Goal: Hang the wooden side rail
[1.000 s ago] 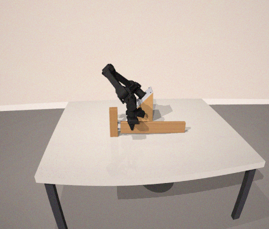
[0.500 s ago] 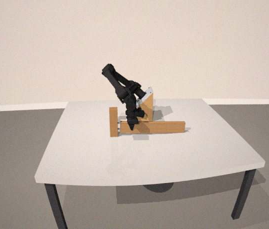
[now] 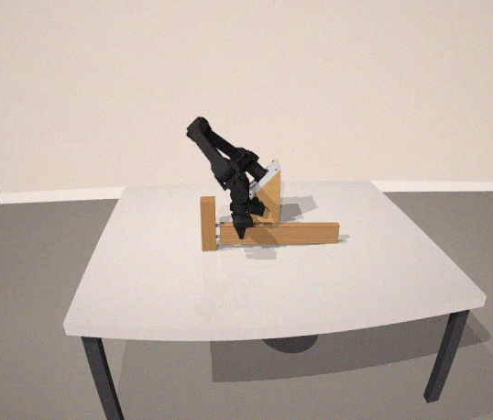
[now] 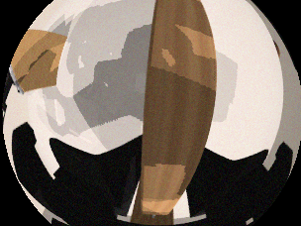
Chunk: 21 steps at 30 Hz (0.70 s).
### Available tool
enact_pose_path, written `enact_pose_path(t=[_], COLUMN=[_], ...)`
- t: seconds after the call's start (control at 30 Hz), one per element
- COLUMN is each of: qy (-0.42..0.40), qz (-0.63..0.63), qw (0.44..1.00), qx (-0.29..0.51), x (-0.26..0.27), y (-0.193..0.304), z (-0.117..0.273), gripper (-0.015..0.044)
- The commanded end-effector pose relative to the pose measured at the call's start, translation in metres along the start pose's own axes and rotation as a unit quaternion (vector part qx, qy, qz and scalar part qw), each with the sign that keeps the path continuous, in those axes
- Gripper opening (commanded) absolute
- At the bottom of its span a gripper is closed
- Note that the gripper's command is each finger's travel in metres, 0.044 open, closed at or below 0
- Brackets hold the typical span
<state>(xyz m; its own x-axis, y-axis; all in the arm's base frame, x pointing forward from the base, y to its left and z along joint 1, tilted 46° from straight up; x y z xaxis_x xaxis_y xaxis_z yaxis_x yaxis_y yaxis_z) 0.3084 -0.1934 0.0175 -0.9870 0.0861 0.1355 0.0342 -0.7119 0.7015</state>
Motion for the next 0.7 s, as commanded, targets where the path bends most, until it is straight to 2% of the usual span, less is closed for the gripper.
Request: enact_pose_path(t=[0.0, 0.67], qy=[0.002, 0.002], qz=[0.001, 0.001], qw=[1.000, 1.000], qx=[0.002, 0.002], x=[-0.0015, -0.0017], y=[0.0025, 0.0047], z=[0.0019, 0.0024], gripper=[0.0000, 0.0000])
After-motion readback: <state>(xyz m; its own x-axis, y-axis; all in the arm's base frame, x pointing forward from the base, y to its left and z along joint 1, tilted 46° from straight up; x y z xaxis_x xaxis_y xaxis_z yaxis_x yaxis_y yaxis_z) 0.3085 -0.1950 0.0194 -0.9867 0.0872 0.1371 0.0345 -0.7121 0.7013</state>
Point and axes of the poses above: the point midway between the two fingers, 35 mm back from their tips, its own z axis back along the fingers, its own x axis across the jaws, y = z × x, the point moved 1 cm from there along z, back along the fingers, and after that the axes turned 8 degrees about z, right-handed, at the moved point
